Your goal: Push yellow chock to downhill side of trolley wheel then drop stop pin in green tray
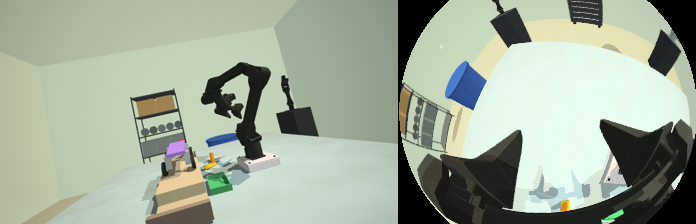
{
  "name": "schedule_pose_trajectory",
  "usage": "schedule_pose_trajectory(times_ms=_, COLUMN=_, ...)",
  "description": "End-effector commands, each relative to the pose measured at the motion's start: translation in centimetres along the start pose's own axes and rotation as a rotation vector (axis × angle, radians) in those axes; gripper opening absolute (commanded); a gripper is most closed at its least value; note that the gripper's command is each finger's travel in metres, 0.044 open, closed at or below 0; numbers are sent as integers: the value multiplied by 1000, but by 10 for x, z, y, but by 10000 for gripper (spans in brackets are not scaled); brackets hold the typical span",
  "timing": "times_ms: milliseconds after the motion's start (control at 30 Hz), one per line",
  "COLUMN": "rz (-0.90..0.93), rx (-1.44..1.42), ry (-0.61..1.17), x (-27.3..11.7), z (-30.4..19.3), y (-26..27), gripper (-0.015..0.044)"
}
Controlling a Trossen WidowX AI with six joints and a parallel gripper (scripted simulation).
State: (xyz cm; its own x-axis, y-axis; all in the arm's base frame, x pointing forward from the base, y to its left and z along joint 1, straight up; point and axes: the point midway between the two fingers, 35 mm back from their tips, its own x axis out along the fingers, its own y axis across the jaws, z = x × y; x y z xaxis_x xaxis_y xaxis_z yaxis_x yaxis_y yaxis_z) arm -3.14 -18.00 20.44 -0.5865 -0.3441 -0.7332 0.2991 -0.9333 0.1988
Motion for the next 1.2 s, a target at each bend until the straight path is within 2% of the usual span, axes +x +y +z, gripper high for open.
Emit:
schedule_pose_trajectory(times_ms=0, rz=0, rx=-9, ry=1, x=0, z=0, y=0, gripper=374)
schedule_pose_trajectory(times_ms=233, rz=14, rx=-348, ry=57, x=-1, z=-14, y=5, gripper=190)
schedule_pose_trajectory(times_ms=700, rz=101, rx=-1096, ry=162, x=-6, z=-43, y=15, gripper=190)
schedule_pose_trajectory(times_ms=1167, rz=271, rx=-1839, ry=222, x=-14, z=-74, y=22, gripper=190)
